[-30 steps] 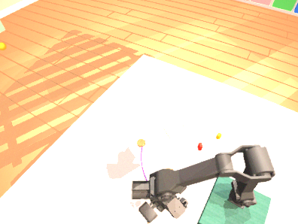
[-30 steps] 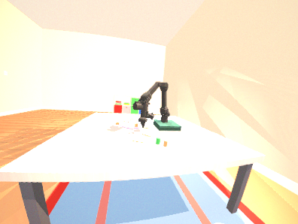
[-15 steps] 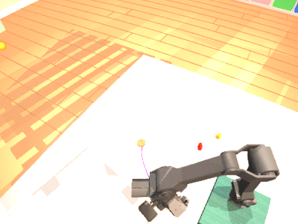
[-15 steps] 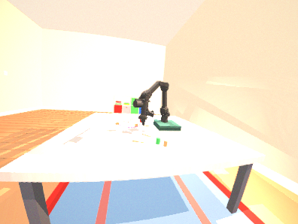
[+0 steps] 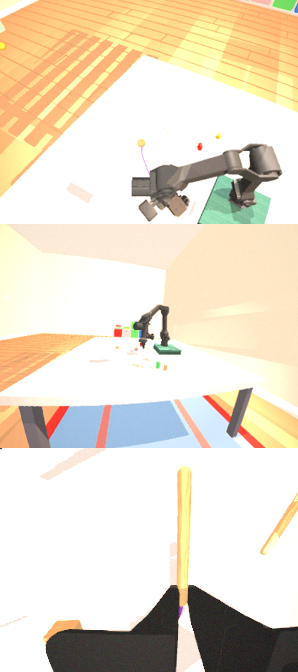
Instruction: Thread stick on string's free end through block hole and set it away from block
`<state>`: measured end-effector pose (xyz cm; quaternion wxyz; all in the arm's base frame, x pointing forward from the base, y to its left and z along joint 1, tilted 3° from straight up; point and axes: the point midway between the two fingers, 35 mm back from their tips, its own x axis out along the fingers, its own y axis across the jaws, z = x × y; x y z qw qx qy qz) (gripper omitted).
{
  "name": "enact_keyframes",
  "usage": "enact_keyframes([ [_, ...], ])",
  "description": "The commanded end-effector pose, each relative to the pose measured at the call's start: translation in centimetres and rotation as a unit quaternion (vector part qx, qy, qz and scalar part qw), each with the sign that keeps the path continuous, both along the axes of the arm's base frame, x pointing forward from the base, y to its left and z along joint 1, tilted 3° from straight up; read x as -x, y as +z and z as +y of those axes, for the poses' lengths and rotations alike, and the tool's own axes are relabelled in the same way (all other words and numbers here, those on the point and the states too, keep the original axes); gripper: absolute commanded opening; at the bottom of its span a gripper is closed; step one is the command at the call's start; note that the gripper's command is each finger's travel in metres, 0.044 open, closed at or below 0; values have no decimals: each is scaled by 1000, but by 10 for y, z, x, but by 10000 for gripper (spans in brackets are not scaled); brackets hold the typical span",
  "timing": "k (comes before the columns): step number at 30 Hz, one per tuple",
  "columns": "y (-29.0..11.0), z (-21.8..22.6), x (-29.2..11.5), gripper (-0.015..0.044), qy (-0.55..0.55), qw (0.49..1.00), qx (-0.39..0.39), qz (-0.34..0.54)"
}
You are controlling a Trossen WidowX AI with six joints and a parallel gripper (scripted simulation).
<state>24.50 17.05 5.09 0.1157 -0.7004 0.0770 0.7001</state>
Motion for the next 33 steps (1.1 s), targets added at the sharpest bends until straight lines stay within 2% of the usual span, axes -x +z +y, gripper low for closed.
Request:
enact_keyframes([
  [1,0,0,0,0,-3,1000,0,0],
  [9,1,0,-7,0,-137,991,-1,7],
  [17,2,-1,-14,0,-281,960,-3,15],
  [33,3,-2,-29,0,-546,837,-6,29],
])
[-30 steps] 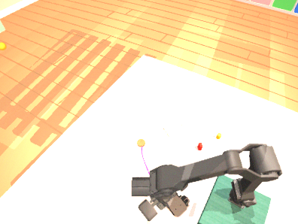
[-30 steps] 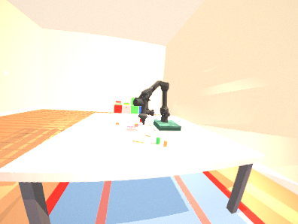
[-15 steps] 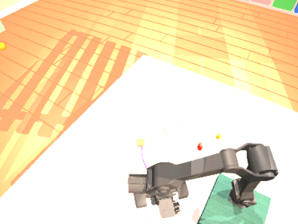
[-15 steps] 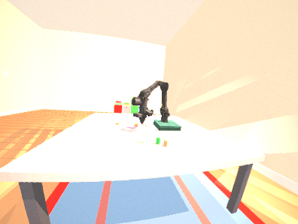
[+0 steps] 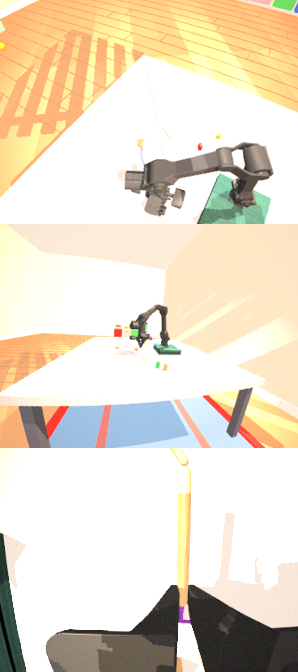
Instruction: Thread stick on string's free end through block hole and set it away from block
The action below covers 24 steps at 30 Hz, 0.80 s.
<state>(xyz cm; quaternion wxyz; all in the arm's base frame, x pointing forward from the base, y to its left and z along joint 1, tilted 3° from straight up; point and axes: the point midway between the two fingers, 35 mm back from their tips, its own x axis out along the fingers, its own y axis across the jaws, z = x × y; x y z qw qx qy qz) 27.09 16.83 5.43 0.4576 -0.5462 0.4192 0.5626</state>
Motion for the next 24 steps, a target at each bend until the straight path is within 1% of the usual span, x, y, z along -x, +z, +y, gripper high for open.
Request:
enact_keyframes([
  [1,0,0,-4,0,-65,998,0,6],
  [12,0,-2,-14,0,-263,965,-4,16],
  [18,0,-2,-19,0,-368,930,-5,22],
  [24,1,-4,-25,0,-468,883,-7,27],
])
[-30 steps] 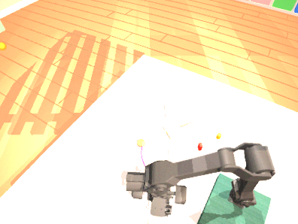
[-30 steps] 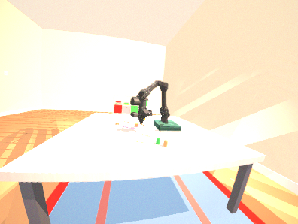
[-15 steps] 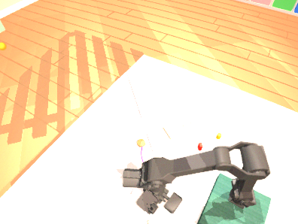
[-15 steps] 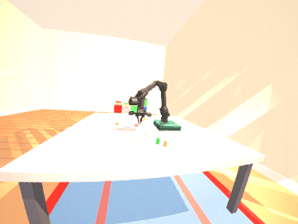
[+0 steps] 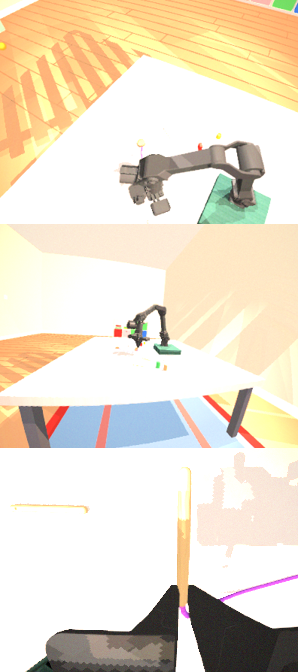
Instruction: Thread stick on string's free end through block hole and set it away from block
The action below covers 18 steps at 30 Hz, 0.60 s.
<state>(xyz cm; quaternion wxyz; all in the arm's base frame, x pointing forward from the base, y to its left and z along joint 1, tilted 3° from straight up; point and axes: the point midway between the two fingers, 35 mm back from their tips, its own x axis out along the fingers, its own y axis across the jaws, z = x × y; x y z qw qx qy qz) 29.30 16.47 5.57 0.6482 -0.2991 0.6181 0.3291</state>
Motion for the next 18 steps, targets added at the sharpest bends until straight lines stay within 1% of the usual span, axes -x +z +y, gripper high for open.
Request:
enact_keyframes([
  [1,-1,0,-4,0,-64,998,-1,6],
  [9,-1,-2,-11,0,-208,978,-4,13],
  [18,-1,-4,-19,0,-364,931,-7,21],
])
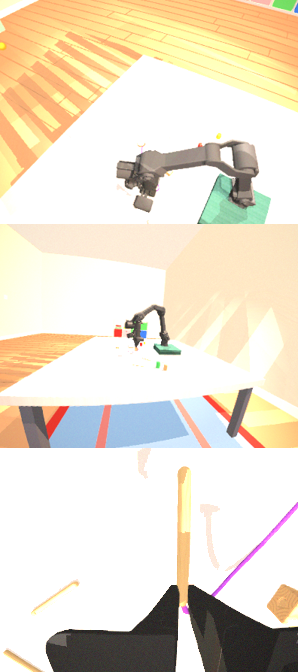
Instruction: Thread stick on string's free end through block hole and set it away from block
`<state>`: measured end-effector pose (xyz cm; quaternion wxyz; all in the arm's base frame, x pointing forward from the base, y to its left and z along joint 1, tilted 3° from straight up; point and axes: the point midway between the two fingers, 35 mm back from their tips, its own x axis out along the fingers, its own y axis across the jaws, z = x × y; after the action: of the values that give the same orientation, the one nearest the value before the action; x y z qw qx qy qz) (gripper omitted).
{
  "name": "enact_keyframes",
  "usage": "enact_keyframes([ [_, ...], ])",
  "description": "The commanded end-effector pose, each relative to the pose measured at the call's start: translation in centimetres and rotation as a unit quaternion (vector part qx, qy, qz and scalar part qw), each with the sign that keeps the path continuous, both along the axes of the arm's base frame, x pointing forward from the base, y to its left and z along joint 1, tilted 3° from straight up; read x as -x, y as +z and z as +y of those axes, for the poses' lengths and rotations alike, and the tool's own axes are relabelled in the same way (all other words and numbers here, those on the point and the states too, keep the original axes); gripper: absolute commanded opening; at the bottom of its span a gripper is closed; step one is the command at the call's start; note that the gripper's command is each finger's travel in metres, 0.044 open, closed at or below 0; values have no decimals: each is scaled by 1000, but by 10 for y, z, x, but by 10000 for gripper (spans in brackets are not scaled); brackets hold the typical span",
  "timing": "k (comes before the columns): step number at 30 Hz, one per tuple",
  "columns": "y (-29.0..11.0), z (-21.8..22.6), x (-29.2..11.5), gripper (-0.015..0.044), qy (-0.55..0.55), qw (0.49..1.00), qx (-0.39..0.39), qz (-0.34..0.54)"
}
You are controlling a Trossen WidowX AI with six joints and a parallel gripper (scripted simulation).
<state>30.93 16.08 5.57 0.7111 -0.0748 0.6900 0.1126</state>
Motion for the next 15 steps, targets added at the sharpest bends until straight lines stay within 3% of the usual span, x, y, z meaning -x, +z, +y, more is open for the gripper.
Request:
enact_keyframes([
  [1,-1,0,-3,0,-64,998,-2,6],
  [15,-1,-4,-16,0,-311,950,-8,20],
])
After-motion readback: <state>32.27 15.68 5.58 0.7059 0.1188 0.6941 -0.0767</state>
